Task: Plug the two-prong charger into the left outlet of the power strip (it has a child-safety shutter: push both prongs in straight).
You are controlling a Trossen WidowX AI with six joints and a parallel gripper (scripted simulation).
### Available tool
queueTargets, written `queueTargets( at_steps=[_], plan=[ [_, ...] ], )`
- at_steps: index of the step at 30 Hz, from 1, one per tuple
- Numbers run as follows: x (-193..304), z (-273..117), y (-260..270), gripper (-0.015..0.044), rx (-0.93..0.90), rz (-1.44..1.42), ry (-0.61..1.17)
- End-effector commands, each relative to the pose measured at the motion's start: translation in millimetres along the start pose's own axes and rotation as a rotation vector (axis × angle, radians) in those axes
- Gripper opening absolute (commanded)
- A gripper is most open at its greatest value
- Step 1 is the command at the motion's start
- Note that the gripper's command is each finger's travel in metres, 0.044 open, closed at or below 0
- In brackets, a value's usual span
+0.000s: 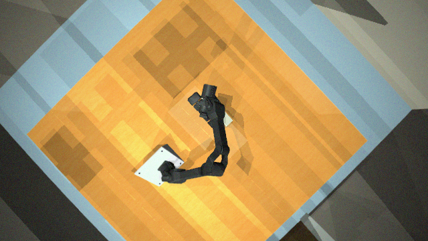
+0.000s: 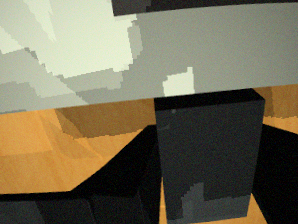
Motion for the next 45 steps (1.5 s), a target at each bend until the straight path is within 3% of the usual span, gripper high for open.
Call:
queueTargets(
  at_steps=[1, 45],
  plan=[
    [-1.8, -1.7, -0.4, 0.0, 0.003, -0.002, -0.009],
    [5.7, 0.4, 1.3, 0.0, 0.003, -0.002, -0.009]
  ],
)
Point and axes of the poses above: the point midway between the two fingers, 35 mm back from their tips, its own z axis out along the fingers, its own y axis across the jaws, x = y × z, the point moved 10 cm from there along -z, back along the fingers, and after that the axes turned 11 degrees about -z, right-handed, at the moved point
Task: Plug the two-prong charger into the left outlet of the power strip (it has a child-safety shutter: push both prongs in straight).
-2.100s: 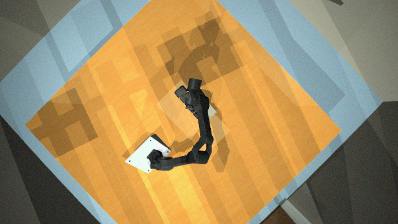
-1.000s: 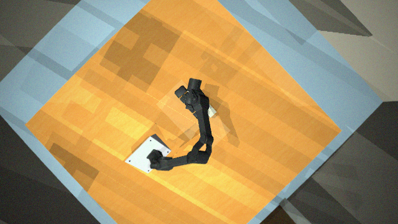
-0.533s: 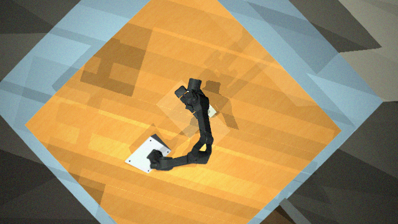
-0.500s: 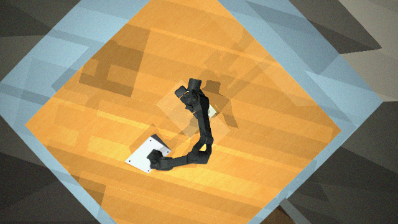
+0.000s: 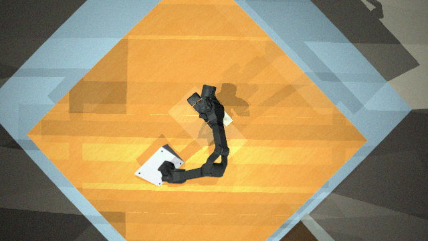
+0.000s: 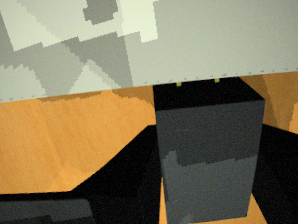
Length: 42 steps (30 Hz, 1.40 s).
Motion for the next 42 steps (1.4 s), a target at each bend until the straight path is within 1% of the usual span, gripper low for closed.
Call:
queueTargets(
  at_steps=[1, 42],
  plan=[
    [2.1, -0.5, 0.8, 0.0, 0.005, -0.004, -0.003],
    [7.9, 1.1, 1.2, 0.0, 0.005, -0.004, -0.003]
  ],
)
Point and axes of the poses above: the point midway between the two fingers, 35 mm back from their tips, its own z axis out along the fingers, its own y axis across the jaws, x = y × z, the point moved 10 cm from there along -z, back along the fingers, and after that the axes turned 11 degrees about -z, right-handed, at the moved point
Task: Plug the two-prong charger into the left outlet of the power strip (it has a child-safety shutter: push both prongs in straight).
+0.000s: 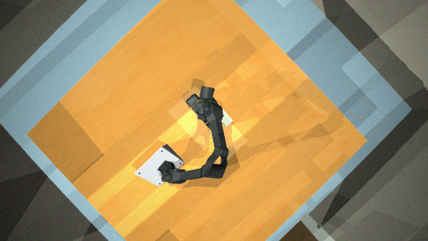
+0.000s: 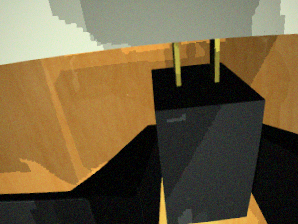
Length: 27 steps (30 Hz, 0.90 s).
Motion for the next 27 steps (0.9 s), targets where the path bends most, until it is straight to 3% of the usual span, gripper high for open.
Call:
queueTargets(
  at_steps=[1, 27],
  plan=[
    [-0.3, -0.2, -0.1, 0.0, 0.0, 0.003, -0.004],
    [7.3, -1.6, 3.7, 0.0, 0.0, 0.002, -0.003]
  ],
)
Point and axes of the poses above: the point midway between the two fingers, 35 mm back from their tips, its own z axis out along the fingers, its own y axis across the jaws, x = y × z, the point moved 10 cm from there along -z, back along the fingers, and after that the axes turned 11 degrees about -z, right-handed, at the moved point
